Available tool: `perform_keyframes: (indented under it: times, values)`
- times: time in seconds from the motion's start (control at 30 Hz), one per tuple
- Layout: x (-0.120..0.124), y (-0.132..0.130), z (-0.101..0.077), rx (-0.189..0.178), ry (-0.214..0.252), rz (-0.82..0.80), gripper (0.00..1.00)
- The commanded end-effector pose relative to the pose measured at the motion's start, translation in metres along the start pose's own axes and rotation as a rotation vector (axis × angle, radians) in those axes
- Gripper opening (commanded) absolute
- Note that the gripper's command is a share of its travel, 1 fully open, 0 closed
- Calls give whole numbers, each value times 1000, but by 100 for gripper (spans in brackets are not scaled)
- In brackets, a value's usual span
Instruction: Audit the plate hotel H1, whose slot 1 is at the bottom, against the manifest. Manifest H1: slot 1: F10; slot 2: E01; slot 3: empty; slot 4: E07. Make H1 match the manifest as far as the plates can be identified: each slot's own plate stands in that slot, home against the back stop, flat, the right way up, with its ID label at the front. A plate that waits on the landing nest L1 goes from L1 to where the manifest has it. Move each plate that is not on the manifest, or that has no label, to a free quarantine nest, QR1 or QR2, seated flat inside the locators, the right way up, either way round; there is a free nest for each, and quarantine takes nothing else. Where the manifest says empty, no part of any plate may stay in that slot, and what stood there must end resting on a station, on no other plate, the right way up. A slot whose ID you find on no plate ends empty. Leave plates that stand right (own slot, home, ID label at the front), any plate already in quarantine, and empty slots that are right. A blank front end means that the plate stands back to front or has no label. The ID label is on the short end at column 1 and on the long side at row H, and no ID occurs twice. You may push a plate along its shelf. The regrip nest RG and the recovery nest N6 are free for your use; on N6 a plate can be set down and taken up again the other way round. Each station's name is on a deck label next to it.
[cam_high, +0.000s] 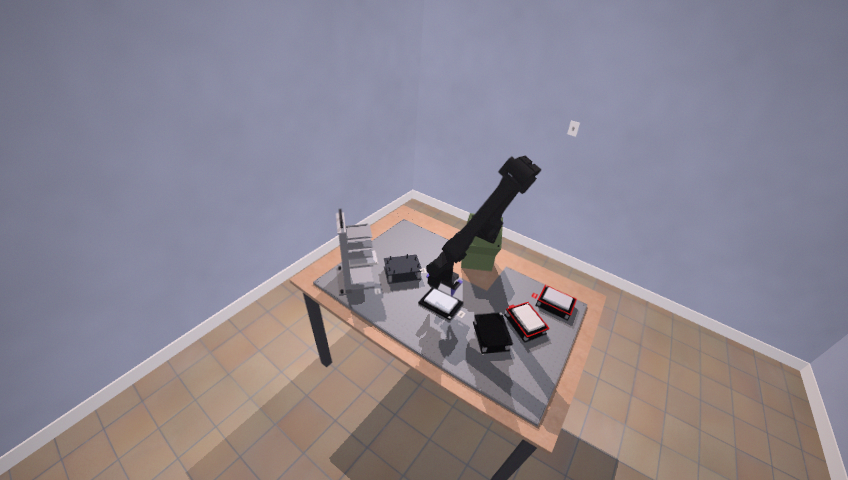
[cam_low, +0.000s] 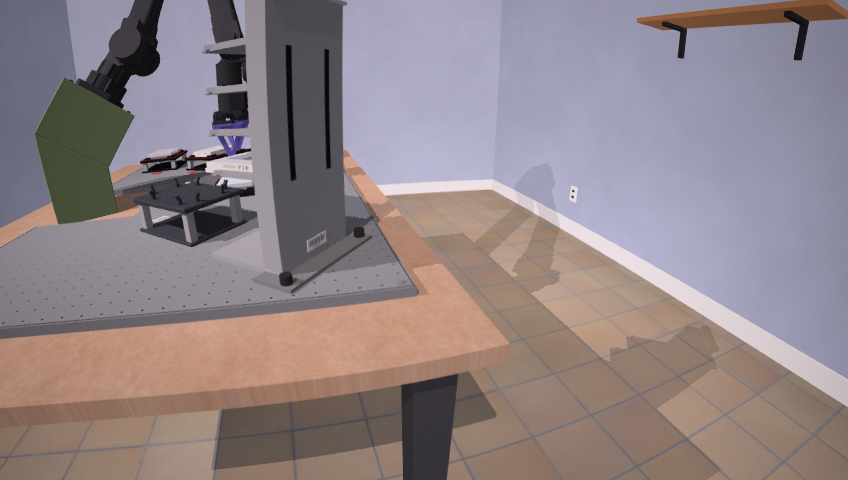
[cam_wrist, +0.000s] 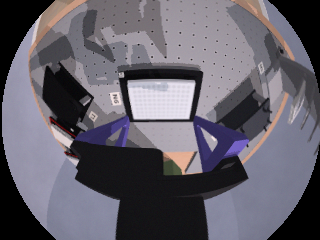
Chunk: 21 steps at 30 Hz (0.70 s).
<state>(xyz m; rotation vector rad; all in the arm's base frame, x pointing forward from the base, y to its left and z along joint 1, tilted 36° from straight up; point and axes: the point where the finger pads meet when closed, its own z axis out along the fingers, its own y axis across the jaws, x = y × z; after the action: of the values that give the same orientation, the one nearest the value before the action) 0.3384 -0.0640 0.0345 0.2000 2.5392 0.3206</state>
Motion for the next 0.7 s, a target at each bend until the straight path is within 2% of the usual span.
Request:
perform_keyframes:
  times: [0.0, 0.67]
  values:
    - [-4, -2, 0, 0, -4, 113, 100]
    - [-4, -2, 0, 0, -4, 433, 100]
